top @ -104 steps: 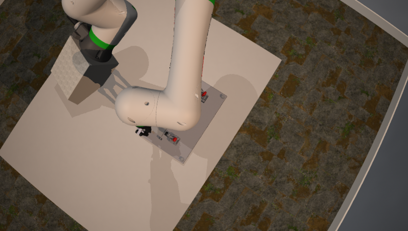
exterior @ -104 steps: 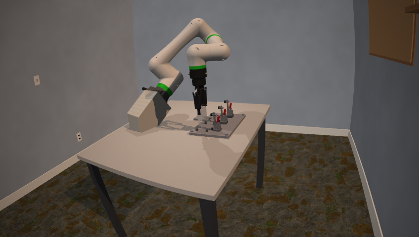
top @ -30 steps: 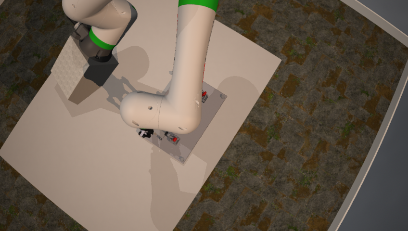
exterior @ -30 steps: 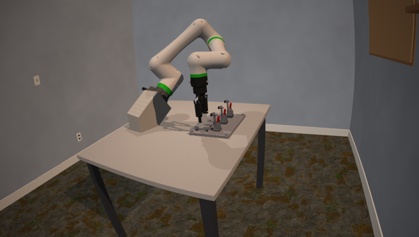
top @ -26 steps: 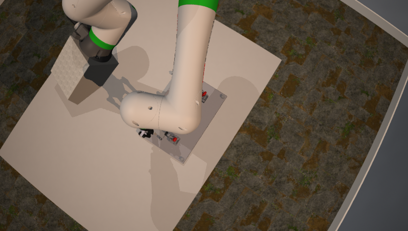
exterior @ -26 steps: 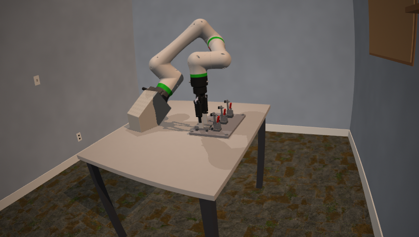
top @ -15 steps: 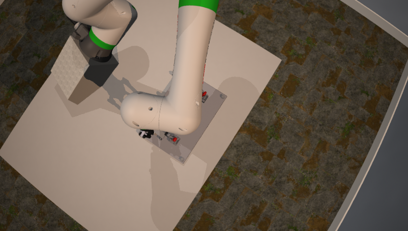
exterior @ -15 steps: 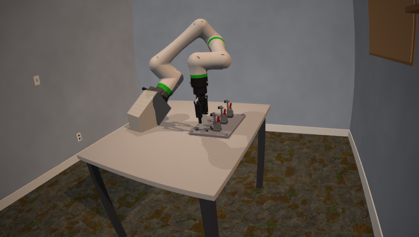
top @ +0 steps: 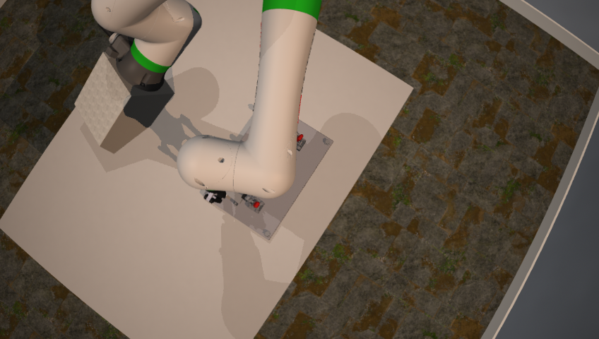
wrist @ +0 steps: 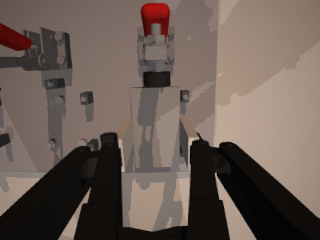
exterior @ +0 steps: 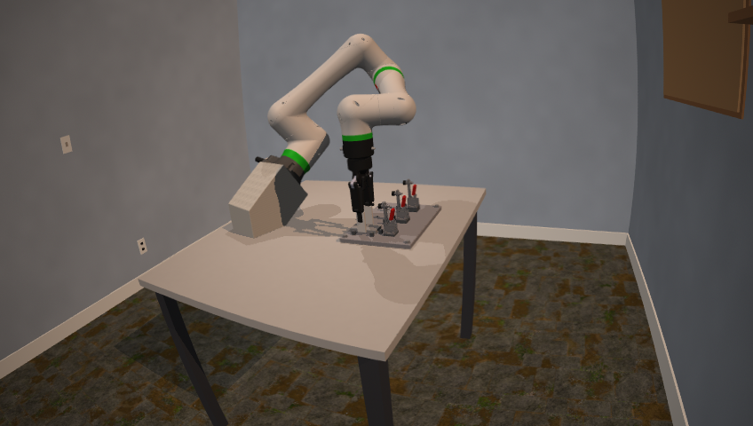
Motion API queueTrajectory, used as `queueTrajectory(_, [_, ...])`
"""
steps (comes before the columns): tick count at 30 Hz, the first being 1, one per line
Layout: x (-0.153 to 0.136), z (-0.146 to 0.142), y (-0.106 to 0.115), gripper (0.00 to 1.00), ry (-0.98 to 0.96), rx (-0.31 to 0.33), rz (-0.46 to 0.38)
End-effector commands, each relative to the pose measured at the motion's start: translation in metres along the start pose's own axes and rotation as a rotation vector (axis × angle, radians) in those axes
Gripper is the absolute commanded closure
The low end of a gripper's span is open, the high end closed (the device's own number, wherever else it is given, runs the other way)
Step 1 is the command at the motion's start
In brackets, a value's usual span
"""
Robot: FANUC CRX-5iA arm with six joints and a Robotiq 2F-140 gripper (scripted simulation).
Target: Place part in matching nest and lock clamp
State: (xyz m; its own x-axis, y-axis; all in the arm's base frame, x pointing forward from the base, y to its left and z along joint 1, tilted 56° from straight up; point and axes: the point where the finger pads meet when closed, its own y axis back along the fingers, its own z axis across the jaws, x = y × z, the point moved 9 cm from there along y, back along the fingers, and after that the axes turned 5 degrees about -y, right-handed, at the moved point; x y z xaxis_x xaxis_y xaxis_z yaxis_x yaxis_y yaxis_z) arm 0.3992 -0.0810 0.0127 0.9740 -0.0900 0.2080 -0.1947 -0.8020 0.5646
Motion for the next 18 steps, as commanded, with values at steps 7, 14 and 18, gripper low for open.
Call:
queueTrajectory(7, [0.0000,0.0001,0.0002,1.00,0.000,0.000,0.000])
queueTrajectory(14, [0.0011,0.0010,0.0002,1.00,0.000,0.000,0.000])
queueTrajectory(18, [0.0017,0.0015,0.0002,1.00,0.000,0.000,0.000])
